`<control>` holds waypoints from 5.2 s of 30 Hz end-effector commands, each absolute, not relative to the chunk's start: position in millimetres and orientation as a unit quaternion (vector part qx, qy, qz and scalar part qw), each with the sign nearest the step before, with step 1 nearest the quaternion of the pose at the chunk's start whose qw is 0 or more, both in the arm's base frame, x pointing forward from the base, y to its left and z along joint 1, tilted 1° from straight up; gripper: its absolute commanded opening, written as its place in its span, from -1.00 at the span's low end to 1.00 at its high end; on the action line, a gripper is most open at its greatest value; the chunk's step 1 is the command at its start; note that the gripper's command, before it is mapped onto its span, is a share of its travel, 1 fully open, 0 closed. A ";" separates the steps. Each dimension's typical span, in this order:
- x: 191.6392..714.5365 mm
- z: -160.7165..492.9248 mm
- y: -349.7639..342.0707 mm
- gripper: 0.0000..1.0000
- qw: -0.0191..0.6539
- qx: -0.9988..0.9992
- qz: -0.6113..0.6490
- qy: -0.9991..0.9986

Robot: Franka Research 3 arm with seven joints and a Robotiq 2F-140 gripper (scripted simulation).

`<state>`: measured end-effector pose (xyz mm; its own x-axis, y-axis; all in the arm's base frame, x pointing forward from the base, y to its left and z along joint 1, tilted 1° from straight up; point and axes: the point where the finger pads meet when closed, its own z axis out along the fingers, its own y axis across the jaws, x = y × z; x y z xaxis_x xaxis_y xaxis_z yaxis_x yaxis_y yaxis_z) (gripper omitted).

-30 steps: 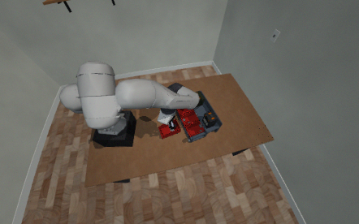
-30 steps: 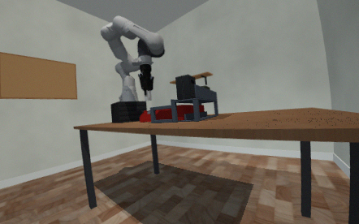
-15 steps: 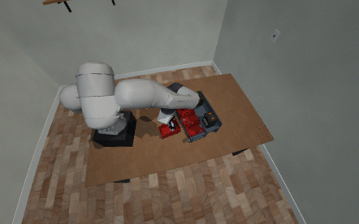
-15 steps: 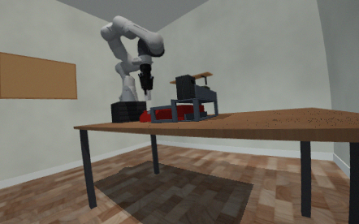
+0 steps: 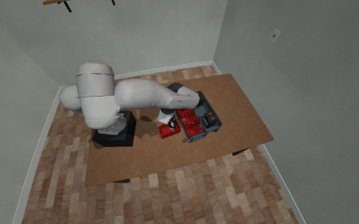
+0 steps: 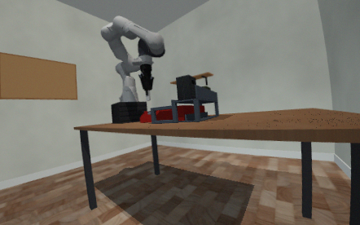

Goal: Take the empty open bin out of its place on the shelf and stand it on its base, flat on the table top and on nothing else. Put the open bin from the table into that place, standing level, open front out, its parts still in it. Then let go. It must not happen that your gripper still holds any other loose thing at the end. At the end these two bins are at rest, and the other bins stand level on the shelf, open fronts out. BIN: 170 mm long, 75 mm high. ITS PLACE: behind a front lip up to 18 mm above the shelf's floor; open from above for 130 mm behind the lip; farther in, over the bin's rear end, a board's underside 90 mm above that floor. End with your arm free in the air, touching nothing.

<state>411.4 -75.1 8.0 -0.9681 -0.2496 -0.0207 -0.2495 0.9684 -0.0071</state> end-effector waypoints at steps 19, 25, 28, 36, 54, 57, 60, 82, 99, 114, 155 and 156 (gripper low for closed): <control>493.6 -9.1 94.0 -1.00 0.037 -0.475 0.003 0.879; 497.4 -18.1 131.7 -1.00 0.046 -0.574 0.003 0.818; 497.4 -18.1 131.7 -1.00 0.044 -0.612 0.001 0.790; 497.4 -18.1 131.7 -1.00 0.035 -0.686 -0.009 0.726; 497.4 -18.1 131.7 0.15 0.005 -0.789 -0.008 0.614; 497.4 -18.1 131.7 0.15 0.005 -0.789 -0.008 0.614; 497.4 -18.1 131.7 0.15 0.005 -0.789 -0.008 0.614; 497.4 -18.7 131.7 0.15 0.005 -0.789 -0.008 0.614; 497.8 -33.7 131.7 0.15 0.005 -0.789 -0.008 0.614; 498.4 -59.9 131.7 0.15 0.005 -0.789 -0.008 0.614; 499.0 -86.1 131.7 0.15 0.005 -0.789 -0.008 0.614; 499.0 -86.1 131.7 0.15 0.005 -0.789 -0.008 0.614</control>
<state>498.3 130.6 -84.7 0.2503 -0.9681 0.0069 -0.9680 -0.2504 -0.0151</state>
